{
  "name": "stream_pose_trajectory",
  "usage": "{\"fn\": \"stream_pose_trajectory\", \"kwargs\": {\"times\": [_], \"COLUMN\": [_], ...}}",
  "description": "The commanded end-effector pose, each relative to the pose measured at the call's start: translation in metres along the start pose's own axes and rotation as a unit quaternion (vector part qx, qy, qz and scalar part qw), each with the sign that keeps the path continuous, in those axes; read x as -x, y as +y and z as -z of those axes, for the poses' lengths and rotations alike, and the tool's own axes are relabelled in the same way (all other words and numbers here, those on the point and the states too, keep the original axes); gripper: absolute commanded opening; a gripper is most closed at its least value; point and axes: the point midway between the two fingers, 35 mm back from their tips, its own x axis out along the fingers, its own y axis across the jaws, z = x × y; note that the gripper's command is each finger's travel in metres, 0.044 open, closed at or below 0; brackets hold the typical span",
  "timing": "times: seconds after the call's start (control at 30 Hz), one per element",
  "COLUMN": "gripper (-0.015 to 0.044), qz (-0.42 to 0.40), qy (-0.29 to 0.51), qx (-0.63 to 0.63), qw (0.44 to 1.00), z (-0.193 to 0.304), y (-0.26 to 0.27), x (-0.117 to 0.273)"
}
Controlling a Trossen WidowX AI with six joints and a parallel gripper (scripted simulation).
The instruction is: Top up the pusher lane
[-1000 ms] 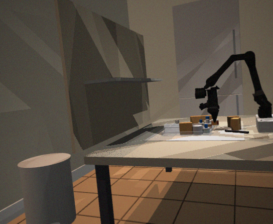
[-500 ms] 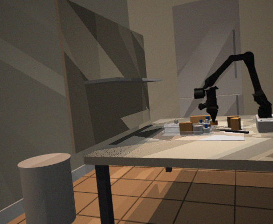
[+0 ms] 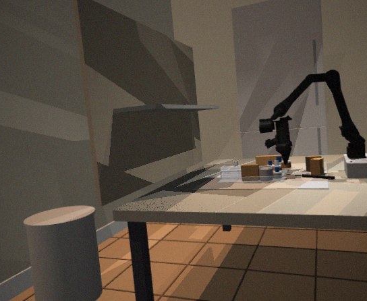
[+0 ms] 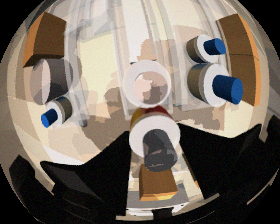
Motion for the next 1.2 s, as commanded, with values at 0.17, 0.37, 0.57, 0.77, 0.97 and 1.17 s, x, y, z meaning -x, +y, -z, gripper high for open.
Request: {"fn": "stream_pose_trajectory", "kwargs": {"times": [0.17, 0.37, 0.57, 0.77, 0.97, 1.17], "gripper": [0.0000, 0.0000, 0.0000, 0.0000, 0.0000, 0.0000], "qz": [0.001, 0.001, 0.001, 0.001, 0.001, 0.001], "qy": [-0.018, -0.018, -0.018, -0.018, -0.019, -0.019], "qx": [0.002, 0.002, 0.002, 0.002, 0.002, 0.002], "qw": [1.000, 1.000, 1.000, 1.000, 1.000, 1.000], "z": [-0.015, -0.018, -0.021, -0.024, -0.027, -0.029], "y": [0.000, 0.000, 0.000, 0.000, 0.000, 0.000], "x": [0.006, 0.006, 0.007, 0.008, 0.008, 0.009]}}
